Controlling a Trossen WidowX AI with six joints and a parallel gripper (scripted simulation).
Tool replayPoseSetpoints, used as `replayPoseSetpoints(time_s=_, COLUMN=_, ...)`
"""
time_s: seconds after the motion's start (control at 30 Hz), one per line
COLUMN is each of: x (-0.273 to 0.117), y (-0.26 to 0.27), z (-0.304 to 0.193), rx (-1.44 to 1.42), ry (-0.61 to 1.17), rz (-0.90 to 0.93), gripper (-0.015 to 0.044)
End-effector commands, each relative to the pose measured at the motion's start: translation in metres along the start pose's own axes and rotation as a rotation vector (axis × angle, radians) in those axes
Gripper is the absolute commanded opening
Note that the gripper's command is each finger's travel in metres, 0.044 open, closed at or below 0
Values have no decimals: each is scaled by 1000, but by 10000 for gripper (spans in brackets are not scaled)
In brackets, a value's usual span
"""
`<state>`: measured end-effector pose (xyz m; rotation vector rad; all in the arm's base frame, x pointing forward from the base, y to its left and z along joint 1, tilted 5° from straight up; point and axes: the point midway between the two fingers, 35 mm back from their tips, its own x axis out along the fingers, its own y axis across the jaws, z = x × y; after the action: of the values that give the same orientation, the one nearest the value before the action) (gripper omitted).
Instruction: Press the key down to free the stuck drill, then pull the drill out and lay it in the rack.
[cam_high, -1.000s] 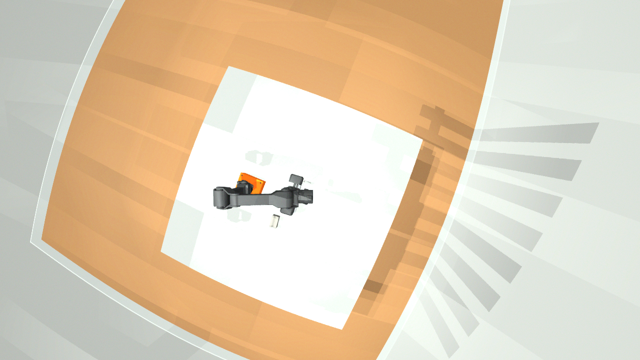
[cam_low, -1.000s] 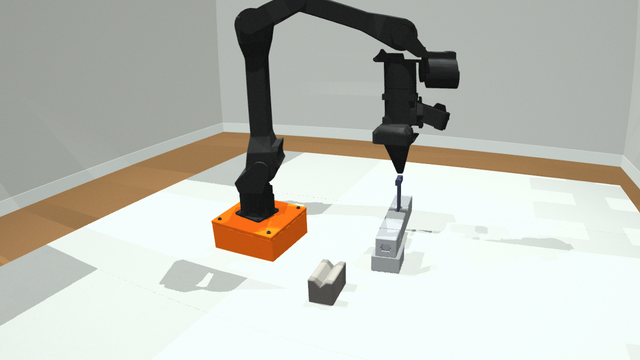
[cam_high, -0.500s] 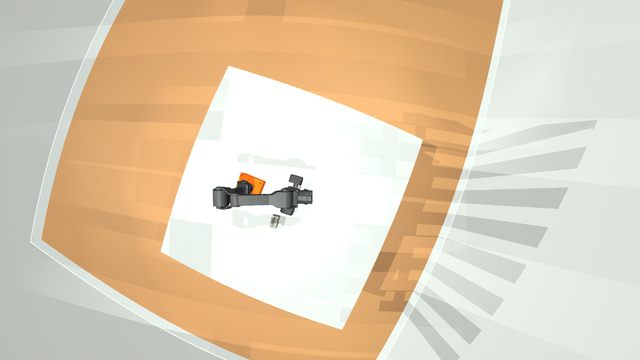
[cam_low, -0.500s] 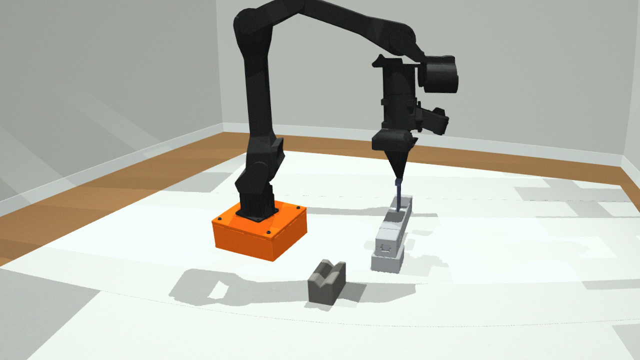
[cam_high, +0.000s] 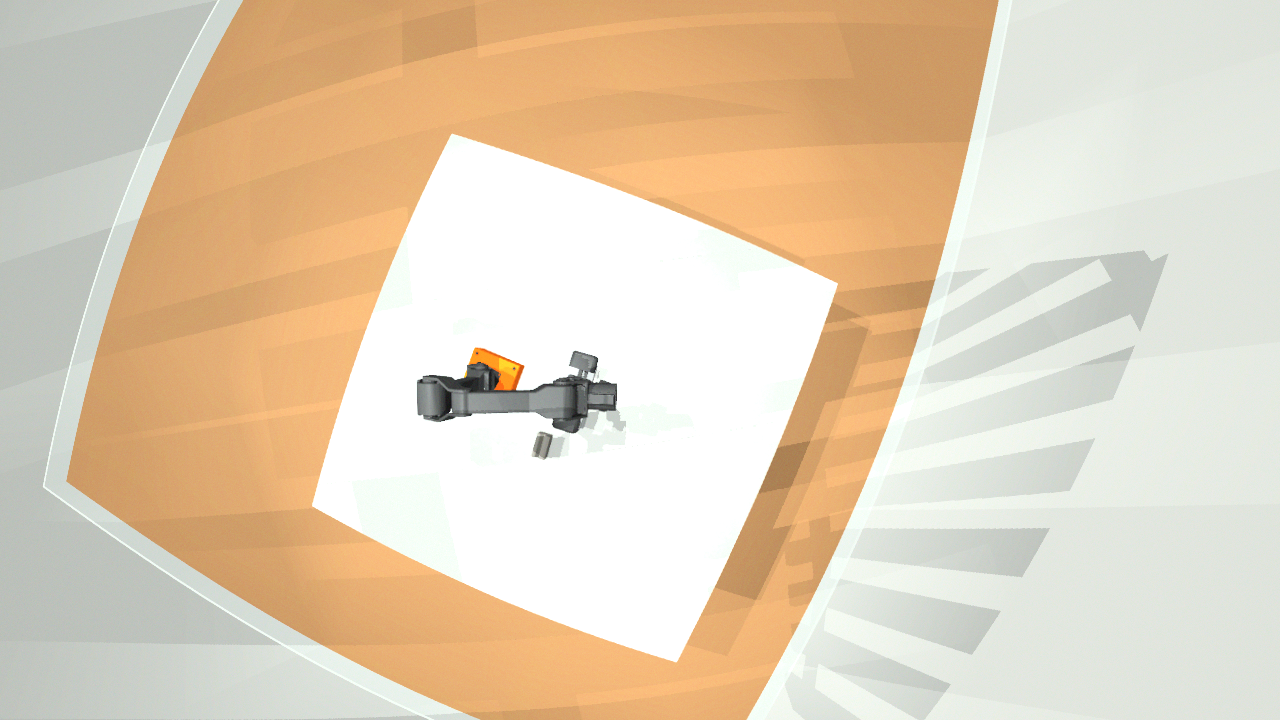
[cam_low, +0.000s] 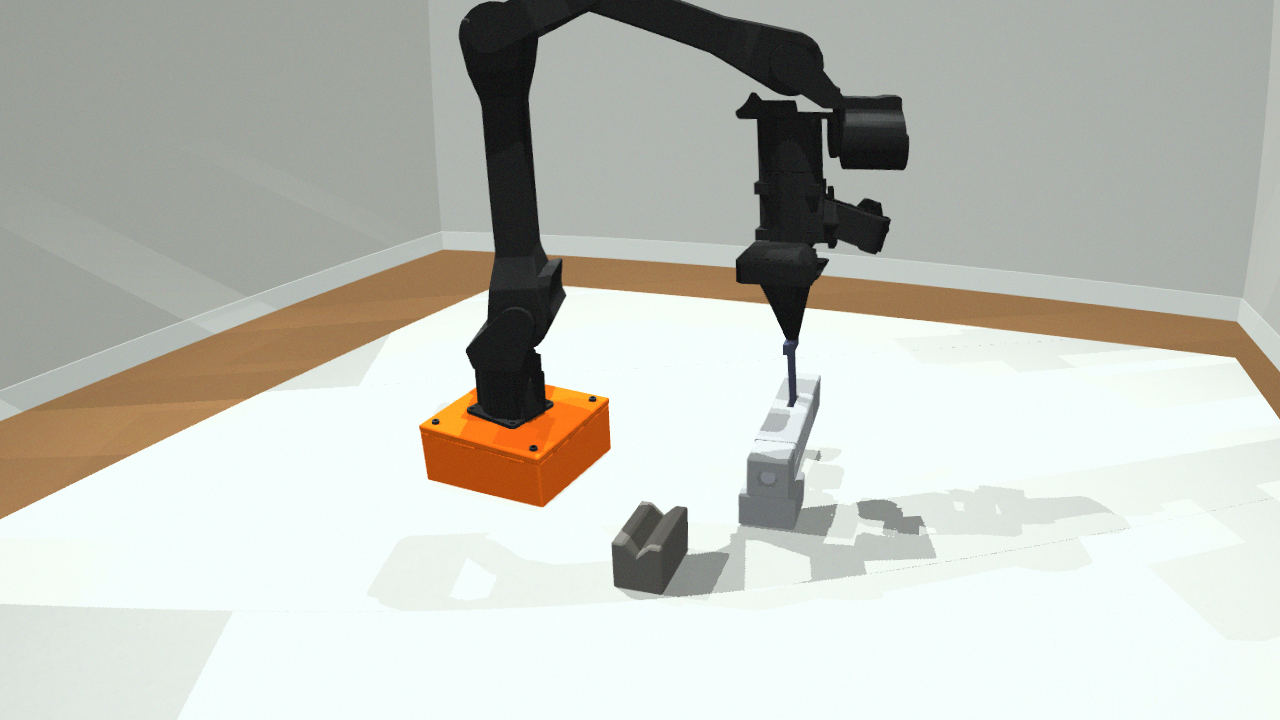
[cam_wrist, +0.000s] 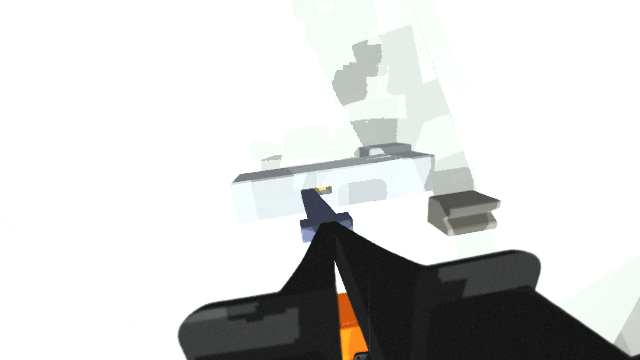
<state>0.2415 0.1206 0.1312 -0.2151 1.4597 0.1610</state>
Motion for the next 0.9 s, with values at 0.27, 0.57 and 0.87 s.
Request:
replayPoseSetpoints(time_s=0.27, x=4, y=1, z=-2, rx=-4, ry=12, rz=2, gripper=0)
replayPoseSetpoints(time_s=0.57, x=8, y=0, z=1, rx=-4, ry=11, rz=2, gripper=0)
replayPoseSetpoints(time_s=0.87, x=11, y=1, z=1, rx=-4, ry=11, rz=2, gripper=0)
